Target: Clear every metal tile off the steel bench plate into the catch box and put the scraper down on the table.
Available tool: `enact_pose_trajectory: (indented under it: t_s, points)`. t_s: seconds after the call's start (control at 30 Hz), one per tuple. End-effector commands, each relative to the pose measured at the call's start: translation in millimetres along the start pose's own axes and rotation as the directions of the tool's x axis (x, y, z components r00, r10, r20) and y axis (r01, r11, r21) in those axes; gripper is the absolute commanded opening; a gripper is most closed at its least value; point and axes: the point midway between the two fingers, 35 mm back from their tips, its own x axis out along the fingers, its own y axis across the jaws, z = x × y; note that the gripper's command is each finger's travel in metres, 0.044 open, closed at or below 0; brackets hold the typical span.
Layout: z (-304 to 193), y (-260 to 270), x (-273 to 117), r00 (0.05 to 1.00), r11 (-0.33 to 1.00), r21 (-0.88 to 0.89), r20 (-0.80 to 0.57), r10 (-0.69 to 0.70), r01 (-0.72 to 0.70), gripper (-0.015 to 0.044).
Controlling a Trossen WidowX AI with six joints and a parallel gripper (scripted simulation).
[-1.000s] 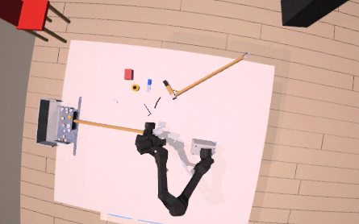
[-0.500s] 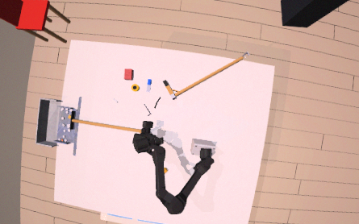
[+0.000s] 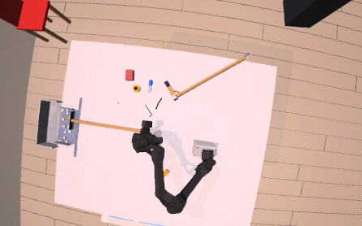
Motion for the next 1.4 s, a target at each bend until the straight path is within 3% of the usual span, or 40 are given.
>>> enact_pose_trajectory:
  t_s: [0.0,1.37]
  points:
    - [7,-2,2,1.000,1.000,-0.004,0.009,-0.004,0.004,0.0000]
    - [40,-5,25,1.000,1.000,-0.006,0.010,-0.004,0.004,0.0000]
